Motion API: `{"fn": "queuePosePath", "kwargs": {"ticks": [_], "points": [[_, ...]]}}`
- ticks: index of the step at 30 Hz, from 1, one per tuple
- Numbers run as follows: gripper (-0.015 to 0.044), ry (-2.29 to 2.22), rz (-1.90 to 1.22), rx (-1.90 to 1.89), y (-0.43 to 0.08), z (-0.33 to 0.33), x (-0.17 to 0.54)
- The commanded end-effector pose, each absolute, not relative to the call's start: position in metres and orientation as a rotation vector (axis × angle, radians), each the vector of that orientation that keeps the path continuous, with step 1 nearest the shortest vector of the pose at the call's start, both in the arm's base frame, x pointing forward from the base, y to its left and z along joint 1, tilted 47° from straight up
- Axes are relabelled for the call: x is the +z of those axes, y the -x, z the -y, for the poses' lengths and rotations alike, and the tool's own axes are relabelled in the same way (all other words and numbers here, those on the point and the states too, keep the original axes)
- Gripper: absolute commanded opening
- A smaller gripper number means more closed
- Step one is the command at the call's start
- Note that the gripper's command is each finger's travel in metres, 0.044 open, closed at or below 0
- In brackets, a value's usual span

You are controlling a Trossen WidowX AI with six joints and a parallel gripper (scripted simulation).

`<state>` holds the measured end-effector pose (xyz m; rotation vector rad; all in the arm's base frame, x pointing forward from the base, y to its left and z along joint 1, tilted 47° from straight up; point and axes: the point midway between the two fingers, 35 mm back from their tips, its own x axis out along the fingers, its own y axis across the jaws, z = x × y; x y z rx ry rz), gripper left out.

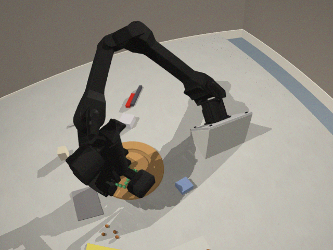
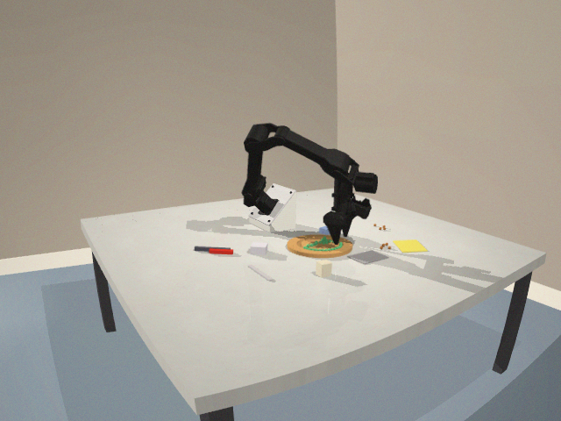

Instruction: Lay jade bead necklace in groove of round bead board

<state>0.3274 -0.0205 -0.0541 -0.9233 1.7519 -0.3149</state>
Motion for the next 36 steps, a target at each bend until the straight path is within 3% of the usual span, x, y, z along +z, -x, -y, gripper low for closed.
{"fn": "queuePosePath", "kwargs": {"ticks": [1, 6, 18, 36], "points": [[0.0440, 0.916, -1.752, -0.315, -0.327, 0.020, -0.054], [0.0440, 0.916, -1.752, -0.315, -0.327, 0.020, -0.054], [0.0125, 1.018, -1.793, -0.190, -0.323, 0.004, -0.029], [0.0120, 1.017, -1.788, -0.193, -0.321, 0.018, -0.044]]}}
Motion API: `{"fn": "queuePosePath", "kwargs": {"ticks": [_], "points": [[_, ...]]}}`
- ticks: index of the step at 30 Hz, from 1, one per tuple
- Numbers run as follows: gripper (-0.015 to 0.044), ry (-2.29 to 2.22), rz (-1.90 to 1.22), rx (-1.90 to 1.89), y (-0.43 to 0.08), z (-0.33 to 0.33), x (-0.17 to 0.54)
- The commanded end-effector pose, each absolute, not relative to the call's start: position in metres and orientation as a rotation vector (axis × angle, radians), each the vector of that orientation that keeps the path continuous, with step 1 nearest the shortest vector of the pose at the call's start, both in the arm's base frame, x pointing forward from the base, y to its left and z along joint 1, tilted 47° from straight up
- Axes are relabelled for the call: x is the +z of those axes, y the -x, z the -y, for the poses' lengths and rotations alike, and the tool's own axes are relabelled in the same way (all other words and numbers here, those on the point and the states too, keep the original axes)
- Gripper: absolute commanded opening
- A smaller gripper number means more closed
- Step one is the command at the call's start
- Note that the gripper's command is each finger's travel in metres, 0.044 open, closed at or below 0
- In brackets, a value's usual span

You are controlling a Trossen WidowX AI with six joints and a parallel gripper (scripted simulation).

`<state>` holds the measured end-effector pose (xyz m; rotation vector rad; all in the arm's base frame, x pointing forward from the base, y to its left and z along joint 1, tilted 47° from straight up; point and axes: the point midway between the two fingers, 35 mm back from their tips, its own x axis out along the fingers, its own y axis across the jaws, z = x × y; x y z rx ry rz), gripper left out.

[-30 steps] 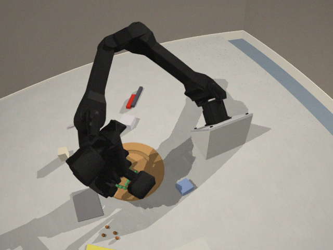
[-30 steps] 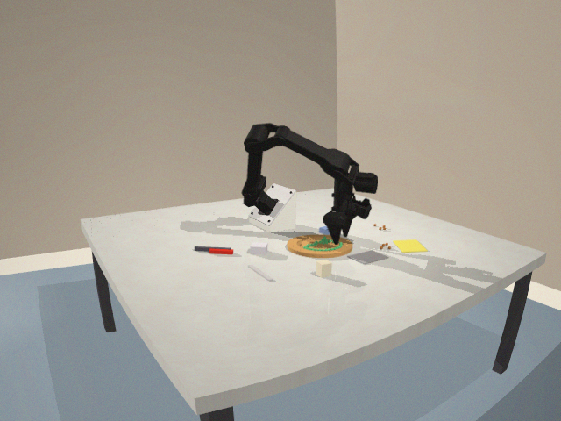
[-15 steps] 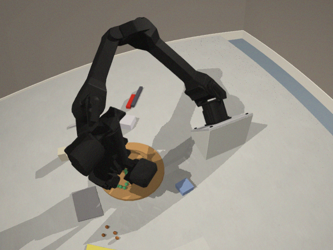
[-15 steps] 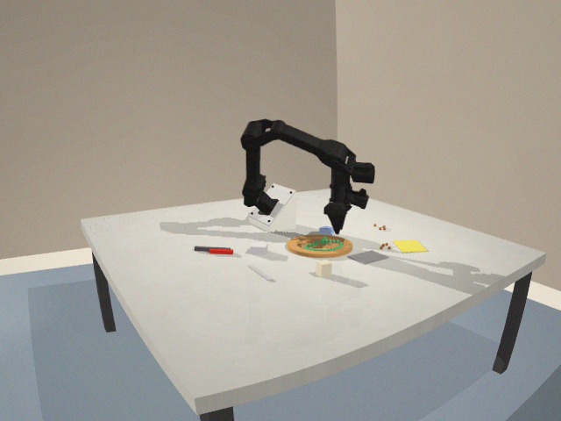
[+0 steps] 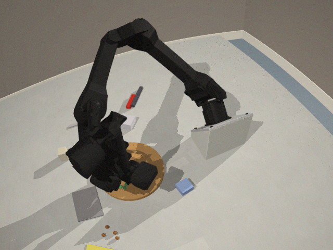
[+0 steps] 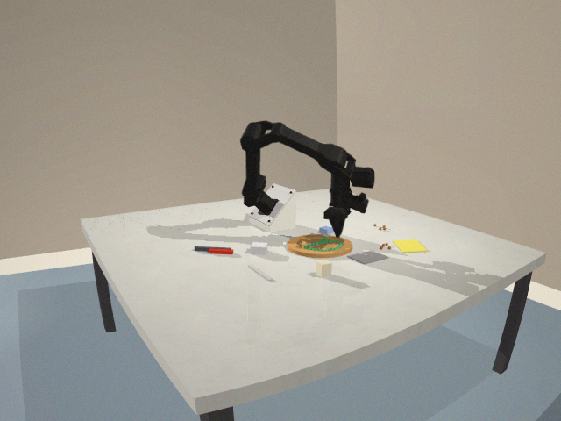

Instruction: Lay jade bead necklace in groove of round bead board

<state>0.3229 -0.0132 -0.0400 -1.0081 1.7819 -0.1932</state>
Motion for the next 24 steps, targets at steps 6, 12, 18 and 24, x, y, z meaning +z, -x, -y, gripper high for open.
{"fn": "queuePosePath", "kwargs": {"ticks": [6, 12, 18, 24], "points": [[0.0120, 1.018, -1.791, -0.192, -0.319, 0.026, -0.051], [0.0120, 1.019, -1.793, -0.192, -0.318, 0.030, -0.054], [0.0000, 1.009, -1.790, -0.193, -0.319, 0.028, -0.052], [0.0000, 1.009, -1.790, -0.193, -0.319, 0.028, -0.052]]}}
